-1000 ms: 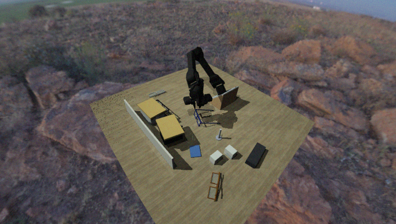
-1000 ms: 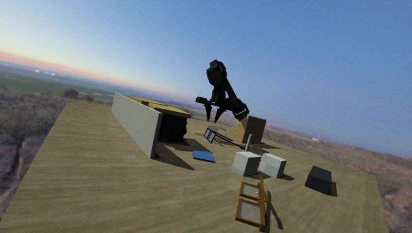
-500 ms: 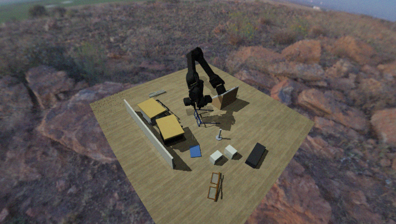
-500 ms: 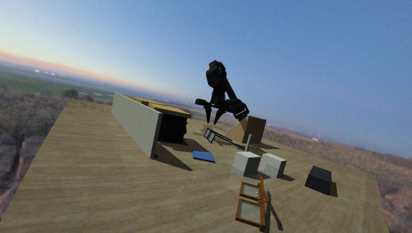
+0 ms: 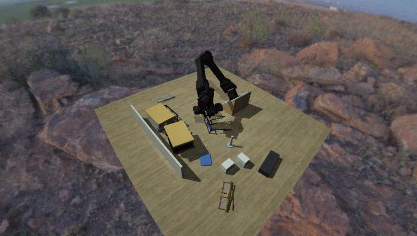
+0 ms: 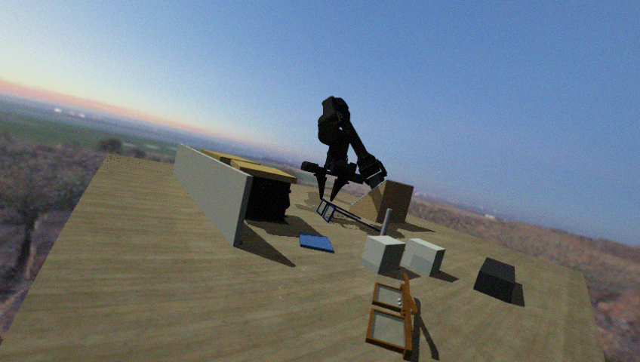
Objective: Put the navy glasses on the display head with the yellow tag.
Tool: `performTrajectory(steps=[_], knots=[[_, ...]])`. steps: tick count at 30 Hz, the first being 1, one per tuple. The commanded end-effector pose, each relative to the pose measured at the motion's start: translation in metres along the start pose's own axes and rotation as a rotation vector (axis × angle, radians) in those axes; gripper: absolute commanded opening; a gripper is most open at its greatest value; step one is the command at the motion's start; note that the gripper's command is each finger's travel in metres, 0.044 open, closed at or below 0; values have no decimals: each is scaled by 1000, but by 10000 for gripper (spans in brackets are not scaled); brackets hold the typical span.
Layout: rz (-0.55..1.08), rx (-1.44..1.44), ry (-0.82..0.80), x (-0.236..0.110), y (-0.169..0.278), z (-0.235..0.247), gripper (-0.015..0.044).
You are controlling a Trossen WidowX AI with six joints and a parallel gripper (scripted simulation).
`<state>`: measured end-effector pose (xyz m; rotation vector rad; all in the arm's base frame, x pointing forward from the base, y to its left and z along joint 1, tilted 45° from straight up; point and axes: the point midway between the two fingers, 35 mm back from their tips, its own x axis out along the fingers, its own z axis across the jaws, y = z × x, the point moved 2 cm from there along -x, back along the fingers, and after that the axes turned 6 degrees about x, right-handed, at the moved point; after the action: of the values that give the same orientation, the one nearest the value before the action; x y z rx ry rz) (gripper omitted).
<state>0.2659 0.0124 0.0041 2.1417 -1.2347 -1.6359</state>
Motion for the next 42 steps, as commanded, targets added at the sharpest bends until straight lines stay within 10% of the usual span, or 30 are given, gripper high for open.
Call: performTrajectory(steps=[1,42], knots=[[8,-8,-2,8,2,1,140],[1,-2,-2,3,-1,0,0]])
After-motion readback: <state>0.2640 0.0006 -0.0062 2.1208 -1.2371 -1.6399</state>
